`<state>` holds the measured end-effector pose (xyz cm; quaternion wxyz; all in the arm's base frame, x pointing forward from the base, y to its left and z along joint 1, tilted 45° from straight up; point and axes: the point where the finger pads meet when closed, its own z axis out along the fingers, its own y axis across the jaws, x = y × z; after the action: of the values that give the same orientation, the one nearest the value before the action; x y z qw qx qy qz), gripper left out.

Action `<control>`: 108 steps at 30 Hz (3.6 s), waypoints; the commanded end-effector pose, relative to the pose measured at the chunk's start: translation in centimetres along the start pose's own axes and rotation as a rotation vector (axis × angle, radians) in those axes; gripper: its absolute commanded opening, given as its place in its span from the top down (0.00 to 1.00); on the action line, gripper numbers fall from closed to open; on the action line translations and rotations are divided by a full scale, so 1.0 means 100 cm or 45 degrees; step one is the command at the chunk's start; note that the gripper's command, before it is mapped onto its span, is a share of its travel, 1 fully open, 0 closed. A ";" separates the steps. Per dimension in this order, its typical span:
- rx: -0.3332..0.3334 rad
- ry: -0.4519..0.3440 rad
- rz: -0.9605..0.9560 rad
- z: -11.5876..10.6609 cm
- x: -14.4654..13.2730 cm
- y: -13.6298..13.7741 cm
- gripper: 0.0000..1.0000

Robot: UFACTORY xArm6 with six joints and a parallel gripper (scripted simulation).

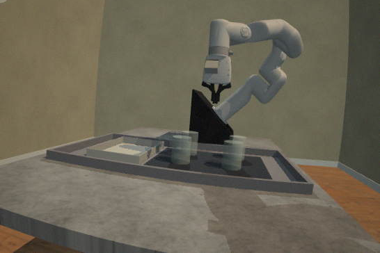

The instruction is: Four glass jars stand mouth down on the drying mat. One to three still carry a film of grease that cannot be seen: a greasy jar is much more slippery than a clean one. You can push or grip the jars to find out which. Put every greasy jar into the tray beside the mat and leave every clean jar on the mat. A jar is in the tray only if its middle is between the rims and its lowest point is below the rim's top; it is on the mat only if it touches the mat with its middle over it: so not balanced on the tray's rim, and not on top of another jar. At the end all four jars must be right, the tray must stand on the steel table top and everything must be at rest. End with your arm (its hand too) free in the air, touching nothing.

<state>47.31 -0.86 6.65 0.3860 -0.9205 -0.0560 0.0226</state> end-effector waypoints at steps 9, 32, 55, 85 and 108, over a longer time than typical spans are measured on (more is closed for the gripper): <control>-0.002 0.004 -0.002 0.006 0.001 0.000 1.00; -0.002 0.004 -0.002 0.063 -0.002 0.093 1.00; -0.002 0.004 -0.002 0.140 -0.002 0.101 1.00; -0.002 0.004 -0.002 0.140 0.001 0.101 1.00; -0.002 0.004 -0.002 0.140 0.003 0.101 1.00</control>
<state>47.13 2.18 -10.44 0.3860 -0.9205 -0.0561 0.0226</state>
